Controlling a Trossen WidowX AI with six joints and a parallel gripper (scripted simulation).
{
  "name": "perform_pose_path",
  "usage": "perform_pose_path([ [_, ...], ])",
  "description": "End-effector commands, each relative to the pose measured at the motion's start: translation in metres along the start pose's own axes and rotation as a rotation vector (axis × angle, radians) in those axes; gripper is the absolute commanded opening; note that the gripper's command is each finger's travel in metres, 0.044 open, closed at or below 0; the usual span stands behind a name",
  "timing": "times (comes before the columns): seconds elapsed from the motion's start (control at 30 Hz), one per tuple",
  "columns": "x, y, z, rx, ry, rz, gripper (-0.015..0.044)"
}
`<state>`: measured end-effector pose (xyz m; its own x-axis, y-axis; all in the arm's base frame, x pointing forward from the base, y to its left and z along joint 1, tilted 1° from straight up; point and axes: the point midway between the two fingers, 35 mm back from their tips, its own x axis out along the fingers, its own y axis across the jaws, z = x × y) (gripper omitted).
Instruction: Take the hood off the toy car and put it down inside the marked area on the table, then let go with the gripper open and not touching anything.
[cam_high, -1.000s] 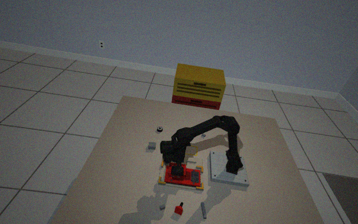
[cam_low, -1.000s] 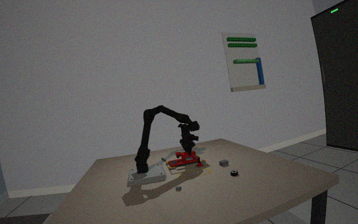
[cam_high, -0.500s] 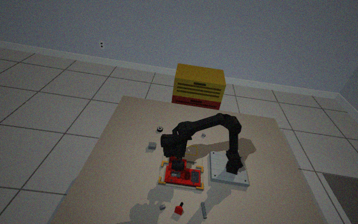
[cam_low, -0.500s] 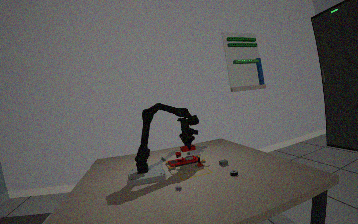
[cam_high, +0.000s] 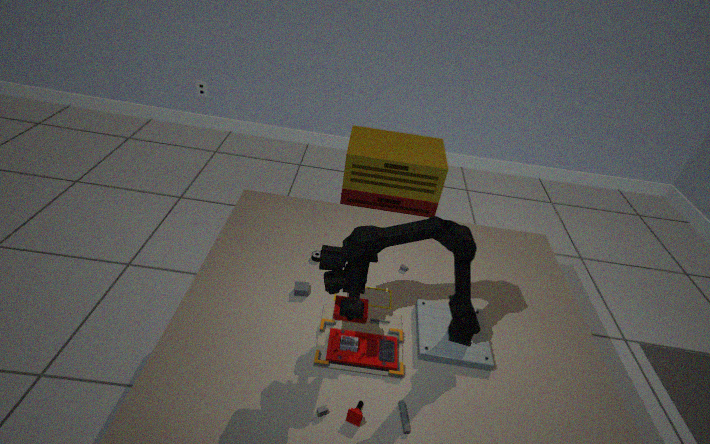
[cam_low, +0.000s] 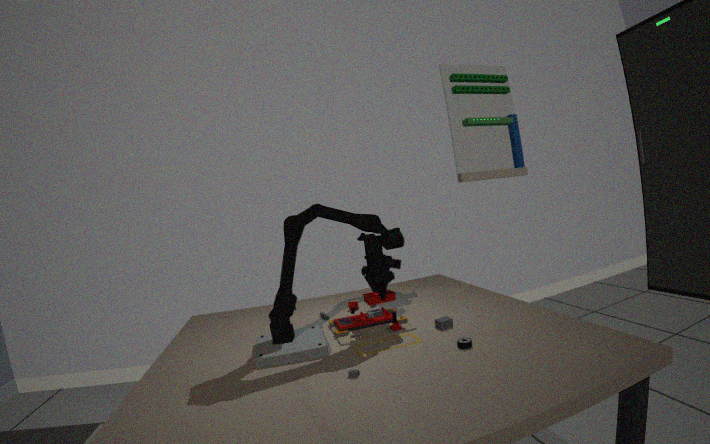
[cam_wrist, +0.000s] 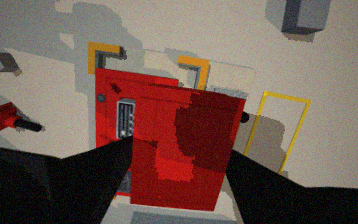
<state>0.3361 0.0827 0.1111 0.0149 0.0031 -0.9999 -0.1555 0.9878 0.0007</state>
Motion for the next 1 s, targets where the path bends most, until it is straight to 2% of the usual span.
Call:
perform_pose_path([
  [0.0, 0.0, -0.023, -0.002, -0.002, 0.001, -0.002, 0.0],
  [0.97, -0.005, -0.16, -0.038, 0.002, 0.001, -0.014, 0.0],
])
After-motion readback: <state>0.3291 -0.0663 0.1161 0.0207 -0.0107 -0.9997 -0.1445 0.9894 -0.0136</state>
